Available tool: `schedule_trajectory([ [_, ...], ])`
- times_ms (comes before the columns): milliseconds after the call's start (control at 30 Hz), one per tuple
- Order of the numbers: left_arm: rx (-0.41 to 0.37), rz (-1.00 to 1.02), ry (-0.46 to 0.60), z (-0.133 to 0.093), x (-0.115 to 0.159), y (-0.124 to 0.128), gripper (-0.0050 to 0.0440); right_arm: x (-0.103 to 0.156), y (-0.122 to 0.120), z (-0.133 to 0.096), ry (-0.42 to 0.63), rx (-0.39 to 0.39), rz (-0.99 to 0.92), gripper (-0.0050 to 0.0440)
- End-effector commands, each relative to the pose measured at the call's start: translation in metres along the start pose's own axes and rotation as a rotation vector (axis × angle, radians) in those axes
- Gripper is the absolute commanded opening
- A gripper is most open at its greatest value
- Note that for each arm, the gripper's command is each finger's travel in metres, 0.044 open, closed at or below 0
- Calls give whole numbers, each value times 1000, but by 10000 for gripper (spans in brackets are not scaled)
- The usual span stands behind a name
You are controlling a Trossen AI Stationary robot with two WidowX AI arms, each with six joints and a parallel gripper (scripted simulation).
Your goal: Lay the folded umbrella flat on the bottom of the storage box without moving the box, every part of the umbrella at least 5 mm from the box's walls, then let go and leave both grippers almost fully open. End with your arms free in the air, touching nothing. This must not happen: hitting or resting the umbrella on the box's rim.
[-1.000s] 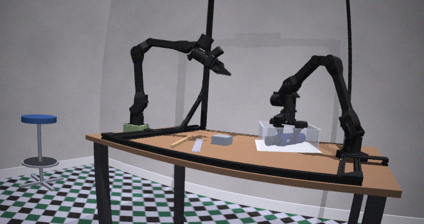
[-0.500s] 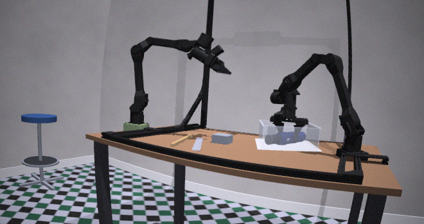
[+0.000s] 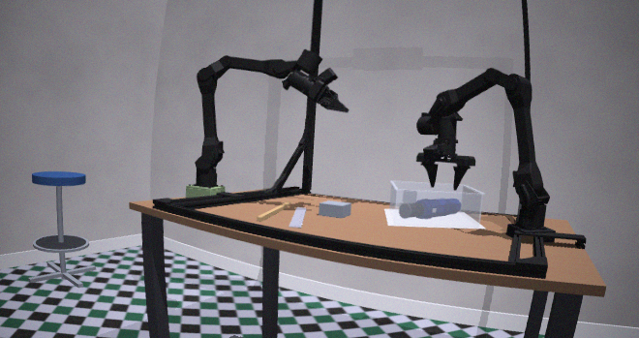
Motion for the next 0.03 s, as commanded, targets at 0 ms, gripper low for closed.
schedule_trajectory([
  [0, 3, 0, 0, -14, -9, 44, 400, 0, 0, 0, 1, -3, -1, 400],
])
Point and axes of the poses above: on each arm, the point midway between the two fingers, 35 mm back from their tips, its own z axis out along the fingers, its own y axis across the jaws, x = y × z, the point moved 5 cm from there along -z, back along the fingers, and after that the axes turned 7 degrees about -z, right-handed, at the moved point
